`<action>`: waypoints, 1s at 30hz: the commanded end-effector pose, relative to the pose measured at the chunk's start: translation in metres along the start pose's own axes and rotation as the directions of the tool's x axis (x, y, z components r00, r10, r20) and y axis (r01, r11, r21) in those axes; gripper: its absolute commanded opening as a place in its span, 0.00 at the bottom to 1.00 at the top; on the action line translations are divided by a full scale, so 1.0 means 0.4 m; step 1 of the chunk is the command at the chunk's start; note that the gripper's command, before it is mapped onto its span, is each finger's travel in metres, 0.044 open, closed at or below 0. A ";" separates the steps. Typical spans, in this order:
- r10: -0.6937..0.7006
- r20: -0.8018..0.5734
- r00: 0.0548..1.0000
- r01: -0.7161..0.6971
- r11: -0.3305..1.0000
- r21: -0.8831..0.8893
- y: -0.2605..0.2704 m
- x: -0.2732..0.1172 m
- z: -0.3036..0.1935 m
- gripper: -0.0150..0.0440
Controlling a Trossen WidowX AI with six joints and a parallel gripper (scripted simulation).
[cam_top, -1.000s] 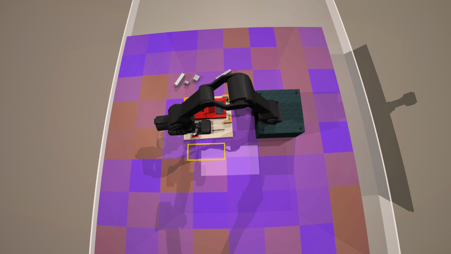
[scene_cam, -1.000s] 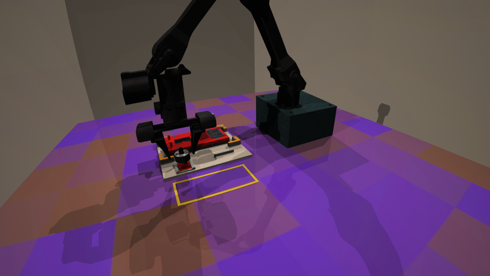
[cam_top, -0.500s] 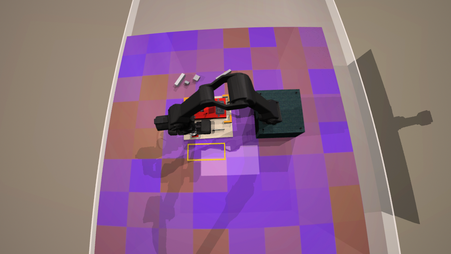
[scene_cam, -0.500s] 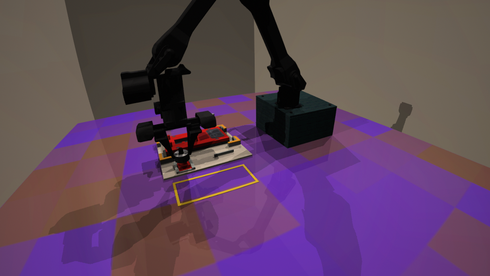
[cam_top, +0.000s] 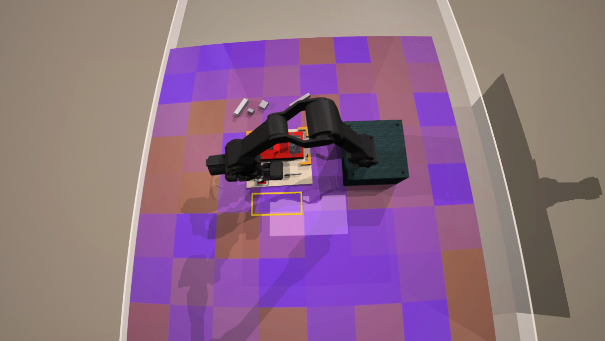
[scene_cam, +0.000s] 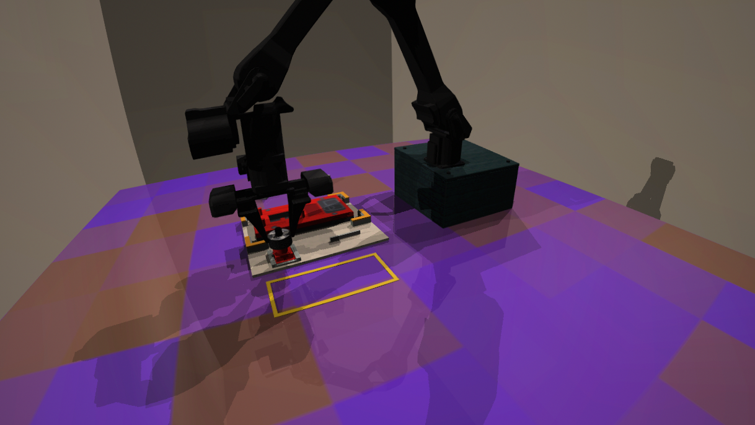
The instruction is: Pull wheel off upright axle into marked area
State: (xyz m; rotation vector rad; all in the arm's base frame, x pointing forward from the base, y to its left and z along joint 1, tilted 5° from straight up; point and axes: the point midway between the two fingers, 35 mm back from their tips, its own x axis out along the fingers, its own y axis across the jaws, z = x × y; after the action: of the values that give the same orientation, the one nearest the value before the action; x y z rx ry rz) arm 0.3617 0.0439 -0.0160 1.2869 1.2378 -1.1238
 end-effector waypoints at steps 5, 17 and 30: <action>0.002 0.001 1.000 -0.002 1.000 0.000 0.001 -0.011 0.000 0.25; 0.002 0.001 1.000 -0.002 1.000 0.001 0.002 -0.021 0.000 0.25; 0.001 0.001 1.000 -0.001 1.000 0.001 0.002 -0.031 0.000 0.25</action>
State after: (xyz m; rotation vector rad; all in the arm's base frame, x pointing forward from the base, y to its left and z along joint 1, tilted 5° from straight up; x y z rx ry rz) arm 0.3608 0.0434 -0.0086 1.2841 1.2427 -1.1310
